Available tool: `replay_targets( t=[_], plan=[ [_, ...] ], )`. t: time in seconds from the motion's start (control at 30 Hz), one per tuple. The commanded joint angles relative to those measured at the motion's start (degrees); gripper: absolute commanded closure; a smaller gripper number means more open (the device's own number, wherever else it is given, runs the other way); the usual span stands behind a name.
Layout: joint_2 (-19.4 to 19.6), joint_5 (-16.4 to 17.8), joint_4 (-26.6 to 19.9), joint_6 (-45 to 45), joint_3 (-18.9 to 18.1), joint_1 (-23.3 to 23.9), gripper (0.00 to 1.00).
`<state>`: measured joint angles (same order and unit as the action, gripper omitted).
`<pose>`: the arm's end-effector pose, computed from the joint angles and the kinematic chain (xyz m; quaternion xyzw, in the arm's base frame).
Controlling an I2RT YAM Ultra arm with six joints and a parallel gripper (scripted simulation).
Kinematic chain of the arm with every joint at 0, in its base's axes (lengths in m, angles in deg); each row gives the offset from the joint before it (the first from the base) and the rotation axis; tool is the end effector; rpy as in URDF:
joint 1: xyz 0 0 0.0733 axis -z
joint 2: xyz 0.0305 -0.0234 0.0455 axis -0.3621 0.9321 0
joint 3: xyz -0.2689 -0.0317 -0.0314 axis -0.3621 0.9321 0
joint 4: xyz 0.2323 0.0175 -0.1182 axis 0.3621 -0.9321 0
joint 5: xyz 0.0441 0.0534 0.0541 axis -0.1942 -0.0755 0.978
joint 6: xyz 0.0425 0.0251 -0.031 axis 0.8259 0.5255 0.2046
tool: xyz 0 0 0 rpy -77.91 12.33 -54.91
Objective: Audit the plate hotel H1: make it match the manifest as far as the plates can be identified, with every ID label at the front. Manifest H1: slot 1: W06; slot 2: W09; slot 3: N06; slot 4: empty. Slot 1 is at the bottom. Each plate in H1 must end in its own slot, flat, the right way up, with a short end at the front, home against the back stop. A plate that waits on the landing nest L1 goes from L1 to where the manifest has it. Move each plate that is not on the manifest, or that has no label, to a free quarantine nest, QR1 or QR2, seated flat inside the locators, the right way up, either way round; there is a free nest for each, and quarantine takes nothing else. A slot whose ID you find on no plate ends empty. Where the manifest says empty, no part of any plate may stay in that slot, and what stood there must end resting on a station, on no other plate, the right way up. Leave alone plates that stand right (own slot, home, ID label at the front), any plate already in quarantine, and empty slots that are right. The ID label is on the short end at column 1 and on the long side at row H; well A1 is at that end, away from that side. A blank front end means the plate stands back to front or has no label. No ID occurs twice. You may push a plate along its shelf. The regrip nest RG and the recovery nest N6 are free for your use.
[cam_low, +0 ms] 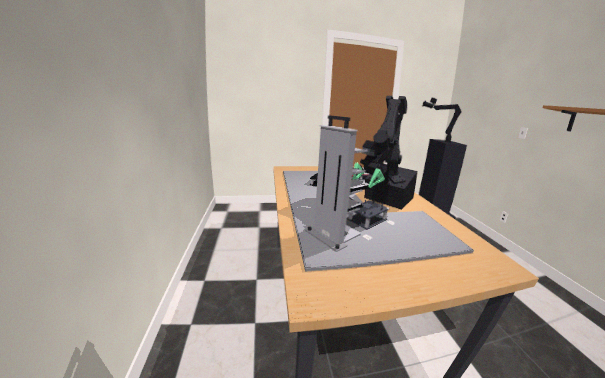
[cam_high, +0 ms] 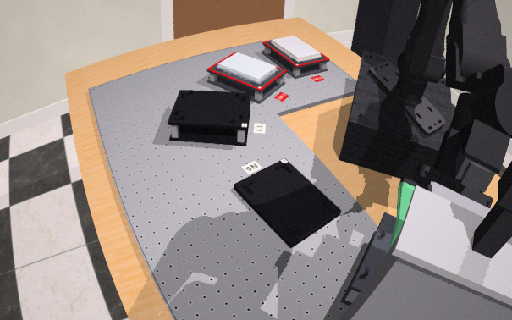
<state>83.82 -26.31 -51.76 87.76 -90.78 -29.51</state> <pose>0.1908 0.2175 0.2256 -0.2233 0.8433 0.1500 0.4653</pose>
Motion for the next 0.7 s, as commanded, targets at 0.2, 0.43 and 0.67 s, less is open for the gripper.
replay_targets(
  t=[0.2, 0.43, 0.67],
  plan=[
    [1.8, 0.7, 0.3, -0.7, -2.4, 0.9, 0.14],
    [2.9, 0.9, 0.5, -0.8, -2.9, 1.1, 0.14],
    [2.1, 0.6, 1.4, -0.5, -1.6, 0.6, 0.00]
  ],
)
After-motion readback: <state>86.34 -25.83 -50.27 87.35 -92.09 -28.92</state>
